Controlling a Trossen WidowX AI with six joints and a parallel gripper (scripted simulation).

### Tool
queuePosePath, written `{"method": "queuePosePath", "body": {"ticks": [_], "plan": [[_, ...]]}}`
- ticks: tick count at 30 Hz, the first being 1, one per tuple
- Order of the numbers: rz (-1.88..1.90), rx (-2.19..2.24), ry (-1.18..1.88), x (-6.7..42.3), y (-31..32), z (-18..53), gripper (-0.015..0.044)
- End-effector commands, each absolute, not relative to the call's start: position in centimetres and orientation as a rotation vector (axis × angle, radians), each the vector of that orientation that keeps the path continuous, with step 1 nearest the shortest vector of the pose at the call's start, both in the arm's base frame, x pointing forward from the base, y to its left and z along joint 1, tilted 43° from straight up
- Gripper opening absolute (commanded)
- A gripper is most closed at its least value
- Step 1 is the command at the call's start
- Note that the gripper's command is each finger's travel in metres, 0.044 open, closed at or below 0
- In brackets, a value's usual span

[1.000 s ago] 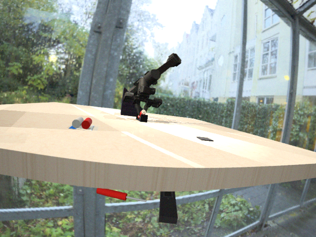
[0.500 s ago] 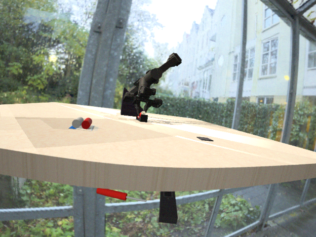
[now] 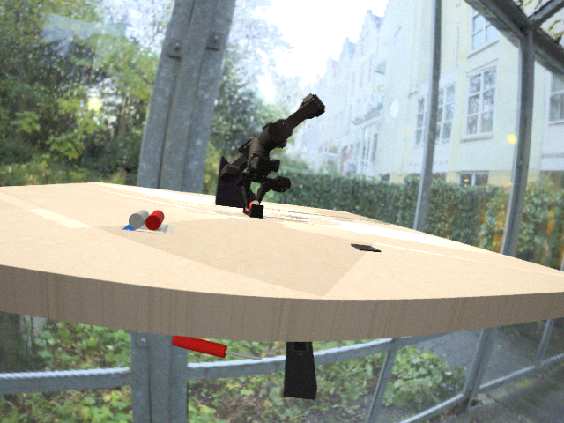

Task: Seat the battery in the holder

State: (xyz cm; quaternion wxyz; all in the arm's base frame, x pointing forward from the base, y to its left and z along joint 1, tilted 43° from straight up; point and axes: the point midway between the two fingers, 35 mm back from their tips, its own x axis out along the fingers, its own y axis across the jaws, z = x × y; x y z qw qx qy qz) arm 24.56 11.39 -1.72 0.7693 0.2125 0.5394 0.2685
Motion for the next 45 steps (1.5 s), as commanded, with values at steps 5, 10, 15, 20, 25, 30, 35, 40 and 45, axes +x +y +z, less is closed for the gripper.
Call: {"method": "queuePosePath", "body": {"ticks": [5, 10, 15, 20, 25, 30, 35, 40, 45], "plan": [[0.589, 0.443, 1.234, 24.19, 11.42, -2.34, 0.007], [0.598, 0.432, 1.262, 24.2, 11.5, -2.35, 0.007], [0.607, 0.422, 1.291, 24.21, 11.58, -2.33, 0.007], [0.617, 0.412, 1.319, 24.2, 11.66, -2.29, 0.007], [0.626, 0.401, 1.347, 24.19, 11.74, -2.23, 0.007], [0.635, 0.391, 1.374, 24.17, 11.82, -2.14, 0.007], [0.643, 0.381, 1.401, 24.16, 11.89, -2.03, 0.007], [0.651, 0.371, 1.426, 24.17, 11.99, -1.94, 0.007], [0.657, 0.361, 1.447, 24.3, 12.09, -1.83, 0.007]]}}
